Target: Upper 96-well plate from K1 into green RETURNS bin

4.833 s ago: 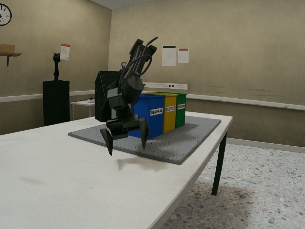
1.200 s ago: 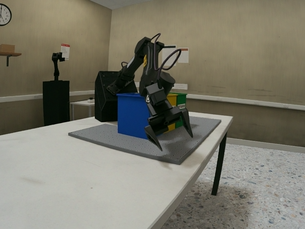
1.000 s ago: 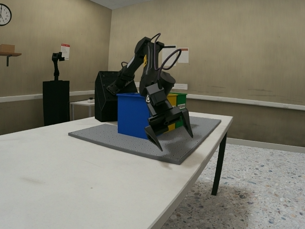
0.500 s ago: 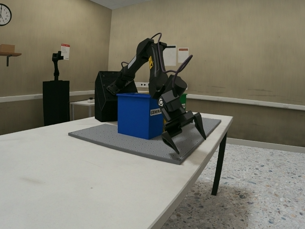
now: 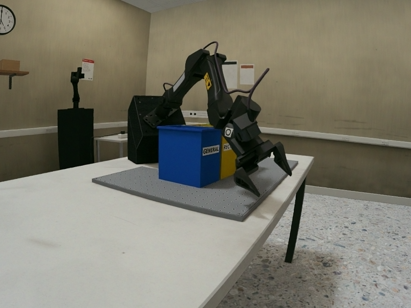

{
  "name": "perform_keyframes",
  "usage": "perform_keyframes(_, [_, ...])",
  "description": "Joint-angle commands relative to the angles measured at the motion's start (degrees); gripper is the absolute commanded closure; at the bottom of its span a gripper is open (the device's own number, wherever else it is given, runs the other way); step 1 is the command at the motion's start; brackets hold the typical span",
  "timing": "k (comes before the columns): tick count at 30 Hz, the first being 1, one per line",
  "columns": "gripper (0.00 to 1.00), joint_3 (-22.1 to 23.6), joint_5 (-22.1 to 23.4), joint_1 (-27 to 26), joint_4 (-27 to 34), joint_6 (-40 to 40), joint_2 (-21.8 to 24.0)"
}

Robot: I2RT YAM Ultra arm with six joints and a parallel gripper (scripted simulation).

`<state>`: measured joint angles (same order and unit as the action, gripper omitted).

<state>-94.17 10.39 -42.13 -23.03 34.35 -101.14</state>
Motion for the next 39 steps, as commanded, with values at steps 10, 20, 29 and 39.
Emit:
perform_keyframes(10, [0.0, -3.79, -0.13, 2.54, 3.24, -3.22, 3.89])
perform_keyframes(20, [0.0, -3.83, -0.4, 1.66, 2.84, -3.43, 3.92])
perform_keyframes(29, [0.0, -3.84, -0.35, 1.66, 2.84, -3.44, 3.91])
perform_keyframes(39, [0.0, -3.84, -0.35, 1.66, 2.84, -3.44, 3.91])
